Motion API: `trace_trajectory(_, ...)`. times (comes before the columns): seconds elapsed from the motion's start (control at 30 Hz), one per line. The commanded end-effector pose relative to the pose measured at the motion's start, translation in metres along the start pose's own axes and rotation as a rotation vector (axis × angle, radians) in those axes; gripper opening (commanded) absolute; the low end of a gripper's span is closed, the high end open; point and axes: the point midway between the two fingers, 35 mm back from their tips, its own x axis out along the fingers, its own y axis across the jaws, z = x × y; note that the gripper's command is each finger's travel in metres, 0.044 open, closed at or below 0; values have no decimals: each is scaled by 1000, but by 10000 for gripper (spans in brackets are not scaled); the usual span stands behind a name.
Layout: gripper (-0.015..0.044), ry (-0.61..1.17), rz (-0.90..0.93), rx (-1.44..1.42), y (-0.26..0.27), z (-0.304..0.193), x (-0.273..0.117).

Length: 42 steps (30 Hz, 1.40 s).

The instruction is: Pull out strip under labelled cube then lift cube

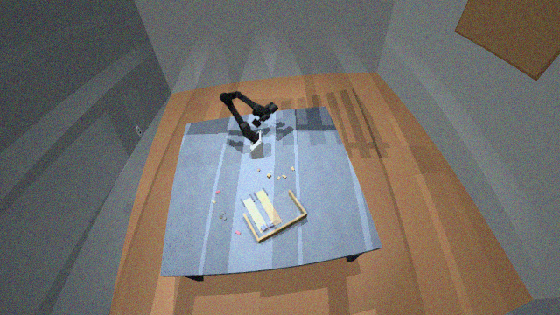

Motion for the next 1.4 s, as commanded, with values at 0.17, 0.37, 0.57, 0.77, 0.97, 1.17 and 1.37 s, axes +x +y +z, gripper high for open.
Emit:
trace_trajectory(0.17,400,182,-178,89,-29,-29,-32)
trace_trajectory(0.37,400,403,-470,264,-60,-68,-94)
trace_trajectory(0.57,400,589,-813,493,-71,-104,-174)
trace_trajectory(0.77,400,688,-1153,770,-50,-130,-252)
trace_trajectory(0.97,400,736,-1385,960,-22,-144,-300)
trace_trajectory(1.17,400,824,-1803,1255,43,-155,-373)
trace_trajectory(1.37,400,874,-2262,1572,136,-150,-423)
